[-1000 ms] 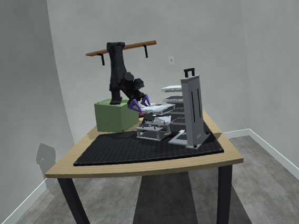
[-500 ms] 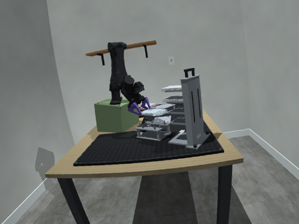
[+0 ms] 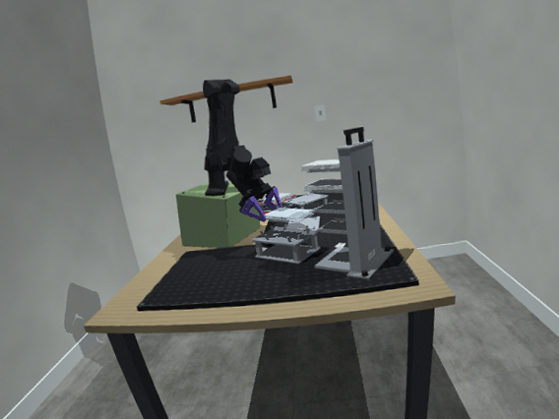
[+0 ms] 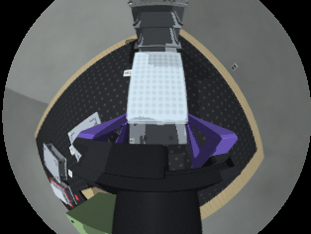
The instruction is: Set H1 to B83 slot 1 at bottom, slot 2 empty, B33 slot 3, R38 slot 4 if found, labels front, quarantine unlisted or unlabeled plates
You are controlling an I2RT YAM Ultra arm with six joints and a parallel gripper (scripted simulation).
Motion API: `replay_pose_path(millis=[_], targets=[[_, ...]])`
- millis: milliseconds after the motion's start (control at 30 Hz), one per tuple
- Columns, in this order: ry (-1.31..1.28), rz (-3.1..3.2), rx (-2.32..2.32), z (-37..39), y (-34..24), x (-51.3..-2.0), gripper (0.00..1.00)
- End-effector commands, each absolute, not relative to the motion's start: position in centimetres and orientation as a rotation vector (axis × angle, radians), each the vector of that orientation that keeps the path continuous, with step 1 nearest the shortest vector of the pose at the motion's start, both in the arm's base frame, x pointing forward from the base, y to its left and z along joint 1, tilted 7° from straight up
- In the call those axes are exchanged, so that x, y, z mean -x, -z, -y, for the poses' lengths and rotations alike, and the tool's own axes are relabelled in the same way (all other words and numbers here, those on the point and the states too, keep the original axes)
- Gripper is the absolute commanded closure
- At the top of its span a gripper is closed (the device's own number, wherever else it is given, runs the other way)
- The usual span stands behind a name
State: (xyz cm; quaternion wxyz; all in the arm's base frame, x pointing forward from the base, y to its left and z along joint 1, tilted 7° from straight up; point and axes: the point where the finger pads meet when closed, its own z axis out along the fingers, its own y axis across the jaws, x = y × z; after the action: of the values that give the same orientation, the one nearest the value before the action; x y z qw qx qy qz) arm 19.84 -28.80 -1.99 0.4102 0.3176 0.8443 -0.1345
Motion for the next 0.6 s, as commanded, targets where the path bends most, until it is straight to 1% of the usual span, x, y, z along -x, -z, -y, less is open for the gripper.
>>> replay_pose_path(millis=[0,433,467,567], targets=[[0.373,-2.09,-0.771,30.2,0.9,-20.9,0.14],[0.352,-2.109,-0.785,30.5,1.4,-21.6,0.14],[0.377,-2.081,-0.765,31.1,0.2,-21.9,0.14],[0.354,-2.106,-0.782,30.8,1.3,-22.0,0.14]])
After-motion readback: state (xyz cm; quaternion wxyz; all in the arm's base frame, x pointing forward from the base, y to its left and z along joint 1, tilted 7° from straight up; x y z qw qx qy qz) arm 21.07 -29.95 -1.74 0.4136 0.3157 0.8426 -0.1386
